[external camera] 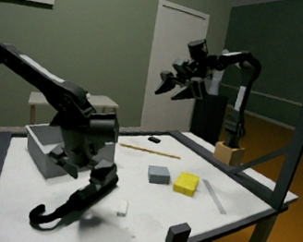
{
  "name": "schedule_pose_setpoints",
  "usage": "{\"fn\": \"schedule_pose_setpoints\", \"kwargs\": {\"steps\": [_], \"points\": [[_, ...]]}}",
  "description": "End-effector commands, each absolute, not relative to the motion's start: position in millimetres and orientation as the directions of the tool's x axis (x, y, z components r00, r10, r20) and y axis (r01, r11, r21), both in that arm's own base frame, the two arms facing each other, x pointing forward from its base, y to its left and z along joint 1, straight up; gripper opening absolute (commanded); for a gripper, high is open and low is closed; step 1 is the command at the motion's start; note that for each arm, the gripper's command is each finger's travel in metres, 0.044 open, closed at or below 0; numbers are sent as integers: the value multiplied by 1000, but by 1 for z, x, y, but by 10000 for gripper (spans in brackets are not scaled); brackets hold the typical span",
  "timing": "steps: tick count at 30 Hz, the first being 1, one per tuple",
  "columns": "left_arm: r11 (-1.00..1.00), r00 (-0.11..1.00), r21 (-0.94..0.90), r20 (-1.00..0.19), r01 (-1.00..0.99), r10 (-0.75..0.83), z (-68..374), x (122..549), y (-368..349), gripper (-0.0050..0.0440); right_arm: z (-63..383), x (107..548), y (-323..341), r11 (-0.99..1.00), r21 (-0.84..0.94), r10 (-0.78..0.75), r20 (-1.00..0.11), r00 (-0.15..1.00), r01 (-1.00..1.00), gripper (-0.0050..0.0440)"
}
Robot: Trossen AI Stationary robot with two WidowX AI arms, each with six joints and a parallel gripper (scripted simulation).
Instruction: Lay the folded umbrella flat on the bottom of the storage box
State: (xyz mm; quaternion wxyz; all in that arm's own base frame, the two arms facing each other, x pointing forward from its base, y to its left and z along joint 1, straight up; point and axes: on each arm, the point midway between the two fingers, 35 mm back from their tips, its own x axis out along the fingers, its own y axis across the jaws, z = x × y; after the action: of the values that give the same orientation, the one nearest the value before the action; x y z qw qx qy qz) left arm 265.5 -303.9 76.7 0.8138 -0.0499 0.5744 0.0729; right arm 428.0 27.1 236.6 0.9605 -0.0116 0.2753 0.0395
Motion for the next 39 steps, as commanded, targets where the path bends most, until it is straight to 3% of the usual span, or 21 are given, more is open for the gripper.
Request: {"fn": "schedule_pose_setpoints", "kwargs": {"steps": [1, 39], "points": [[983, 334, -1, -940, -184, 61, 73, 269, -302, 375, 248, 428, 28, 996, -1, 74, -507, 859, -86, 400], [984, 331, -2, -942, -180, 59, 24, 286, -299, 375, 248, 428, 28, 996, -1, 74, -507, 859, -86, 400]]}}
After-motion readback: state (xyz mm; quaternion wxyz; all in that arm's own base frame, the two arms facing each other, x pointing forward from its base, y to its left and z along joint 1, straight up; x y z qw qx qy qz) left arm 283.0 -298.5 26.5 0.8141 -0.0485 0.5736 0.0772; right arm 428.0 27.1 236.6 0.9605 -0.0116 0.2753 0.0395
